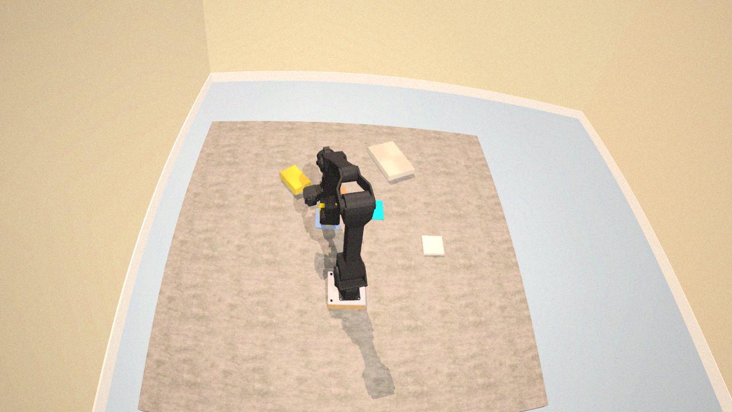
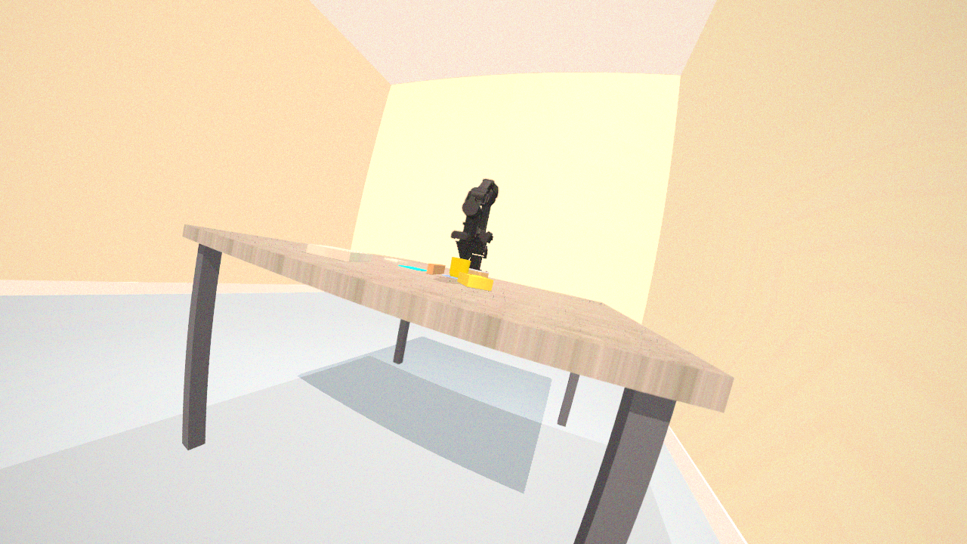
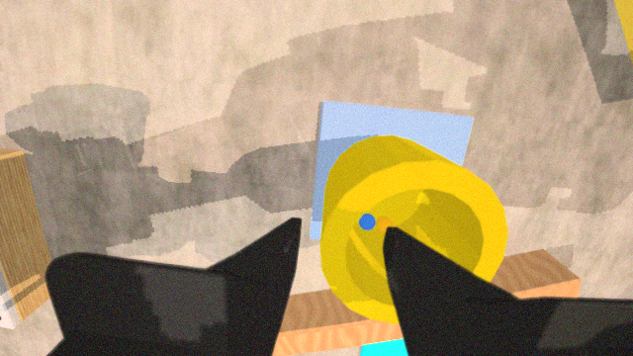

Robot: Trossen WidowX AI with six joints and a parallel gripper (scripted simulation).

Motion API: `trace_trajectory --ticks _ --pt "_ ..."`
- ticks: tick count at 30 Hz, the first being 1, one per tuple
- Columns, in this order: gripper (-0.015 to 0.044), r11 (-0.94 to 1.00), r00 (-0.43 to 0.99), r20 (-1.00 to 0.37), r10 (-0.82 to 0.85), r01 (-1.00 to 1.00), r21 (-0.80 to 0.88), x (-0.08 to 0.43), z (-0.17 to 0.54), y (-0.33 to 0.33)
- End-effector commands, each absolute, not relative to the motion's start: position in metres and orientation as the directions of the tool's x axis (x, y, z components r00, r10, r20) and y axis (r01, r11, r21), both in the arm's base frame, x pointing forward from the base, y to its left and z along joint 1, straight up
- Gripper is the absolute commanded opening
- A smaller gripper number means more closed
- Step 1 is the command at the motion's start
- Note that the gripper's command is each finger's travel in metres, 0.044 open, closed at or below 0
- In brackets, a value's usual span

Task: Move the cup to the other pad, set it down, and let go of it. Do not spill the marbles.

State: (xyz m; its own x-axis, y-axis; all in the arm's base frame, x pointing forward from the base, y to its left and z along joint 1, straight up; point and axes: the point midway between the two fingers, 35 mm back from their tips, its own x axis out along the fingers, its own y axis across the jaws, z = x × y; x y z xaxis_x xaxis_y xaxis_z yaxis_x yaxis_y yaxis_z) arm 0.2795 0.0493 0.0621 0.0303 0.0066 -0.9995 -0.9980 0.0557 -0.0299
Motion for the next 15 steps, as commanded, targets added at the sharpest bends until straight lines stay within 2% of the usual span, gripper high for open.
trace_trajectory --ticks 1,15 --pt "0.0167 0.052 0.023 -1.0 0.011 -0.998 -0.022 0.278 0.054 0.05" --pt "0.0167 0.052 0.022 -1.0 0.011 -0.998 -0.022 0.276 0.034 0.049"
